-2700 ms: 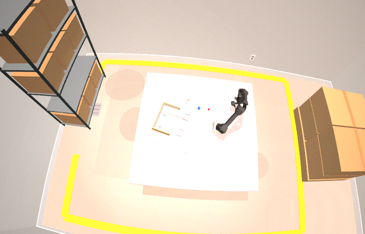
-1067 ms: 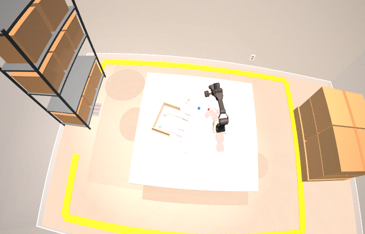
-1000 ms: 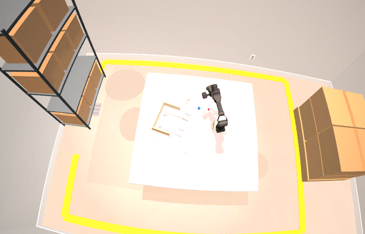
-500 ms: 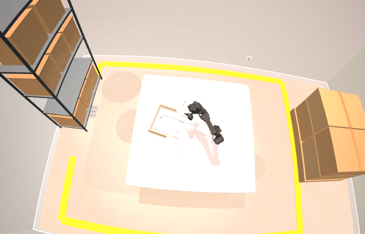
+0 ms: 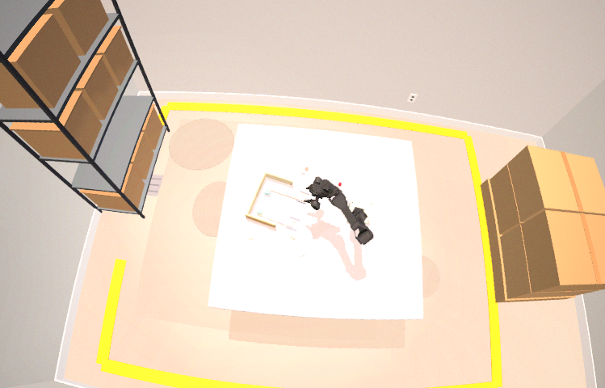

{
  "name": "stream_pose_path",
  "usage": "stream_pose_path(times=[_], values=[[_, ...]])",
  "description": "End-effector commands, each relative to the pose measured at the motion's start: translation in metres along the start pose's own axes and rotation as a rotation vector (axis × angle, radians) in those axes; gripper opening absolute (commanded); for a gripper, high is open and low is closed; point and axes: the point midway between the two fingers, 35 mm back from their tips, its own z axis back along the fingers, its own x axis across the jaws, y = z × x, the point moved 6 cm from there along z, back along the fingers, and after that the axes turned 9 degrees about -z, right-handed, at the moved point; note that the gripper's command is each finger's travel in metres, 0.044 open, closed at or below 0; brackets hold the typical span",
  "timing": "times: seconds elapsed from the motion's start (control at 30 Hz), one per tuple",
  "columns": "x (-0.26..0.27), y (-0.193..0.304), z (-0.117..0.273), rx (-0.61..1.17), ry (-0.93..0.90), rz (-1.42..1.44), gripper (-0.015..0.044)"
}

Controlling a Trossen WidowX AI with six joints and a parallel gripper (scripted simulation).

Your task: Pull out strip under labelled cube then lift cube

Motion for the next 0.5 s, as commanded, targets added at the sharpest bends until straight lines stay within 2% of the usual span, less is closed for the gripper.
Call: stream_pose_path(times=[0.0,0.2,0.37,0.47], values=[[0.008,-0.01,-0.016,0.076,-0.003,-0.026,0.0295],[0.03,-0.028,-0.061,0.292,0.032,-0.091,0.0137],[0.057,-0.024,-0.103,0.499,0.09,-0.106,0.0006],[0.073,-0.017,-0.125,0.622,0.129,-0.116,0.0]])
